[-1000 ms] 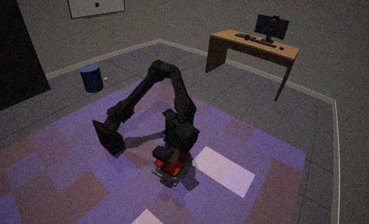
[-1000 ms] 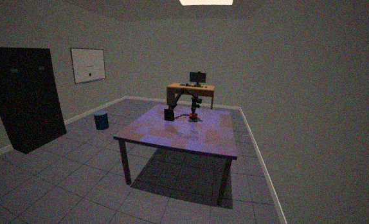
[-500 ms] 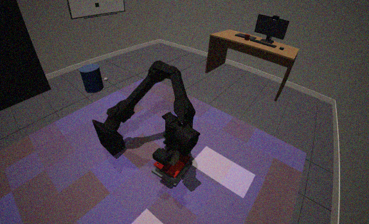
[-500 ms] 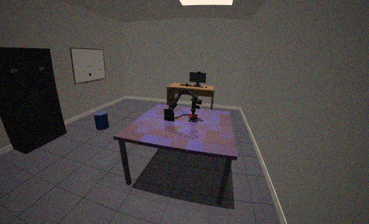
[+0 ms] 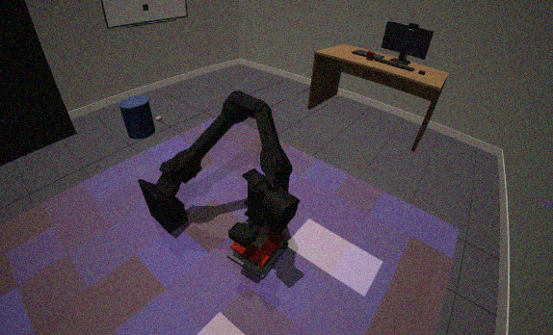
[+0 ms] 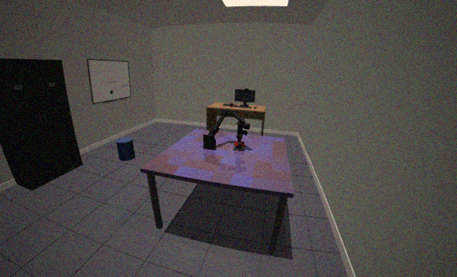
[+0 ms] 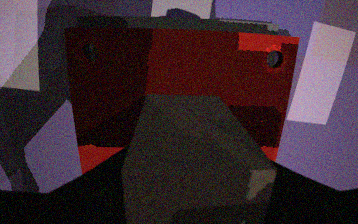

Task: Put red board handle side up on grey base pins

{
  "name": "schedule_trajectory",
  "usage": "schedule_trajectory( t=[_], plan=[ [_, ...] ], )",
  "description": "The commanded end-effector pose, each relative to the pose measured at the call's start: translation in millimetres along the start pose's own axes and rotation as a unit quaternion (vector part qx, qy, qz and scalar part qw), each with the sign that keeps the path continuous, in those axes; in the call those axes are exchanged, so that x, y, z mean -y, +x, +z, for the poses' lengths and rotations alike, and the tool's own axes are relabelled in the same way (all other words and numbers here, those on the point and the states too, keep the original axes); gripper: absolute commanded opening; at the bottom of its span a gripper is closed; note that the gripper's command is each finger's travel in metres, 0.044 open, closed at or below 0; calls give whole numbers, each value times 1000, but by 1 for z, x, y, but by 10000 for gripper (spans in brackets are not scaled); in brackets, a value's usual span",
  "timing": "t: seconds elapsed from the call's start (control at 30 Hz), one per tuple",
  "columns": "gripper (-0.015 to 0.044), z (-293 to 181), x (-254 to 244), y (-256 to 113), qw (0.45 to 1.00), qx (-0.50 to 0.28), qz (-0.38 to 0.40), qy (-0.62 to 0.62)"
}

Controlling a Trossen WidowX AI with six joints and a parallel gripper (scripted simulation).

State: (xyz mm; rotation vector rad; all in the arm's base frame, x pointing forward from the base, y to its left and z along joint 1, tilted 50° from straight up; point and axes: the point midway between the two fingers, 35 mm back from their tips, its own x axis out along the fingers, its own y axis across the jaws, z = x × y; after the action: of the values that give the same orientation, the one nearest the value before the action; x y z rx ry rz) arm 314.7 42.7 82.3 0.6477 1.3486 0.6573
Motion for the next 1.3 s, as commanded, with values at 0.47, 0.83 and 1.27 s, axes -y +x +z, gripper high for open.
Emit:
schedule_trajectory(
  t=[0.47,0.83,1.27],
  plan=[
    [0,-1,0,9,1000,0,0,2],
    [105,0,0,11,1000,0,-1,-1],
    [440,0,0,8,1000,0,-2,-1]
  ],
)
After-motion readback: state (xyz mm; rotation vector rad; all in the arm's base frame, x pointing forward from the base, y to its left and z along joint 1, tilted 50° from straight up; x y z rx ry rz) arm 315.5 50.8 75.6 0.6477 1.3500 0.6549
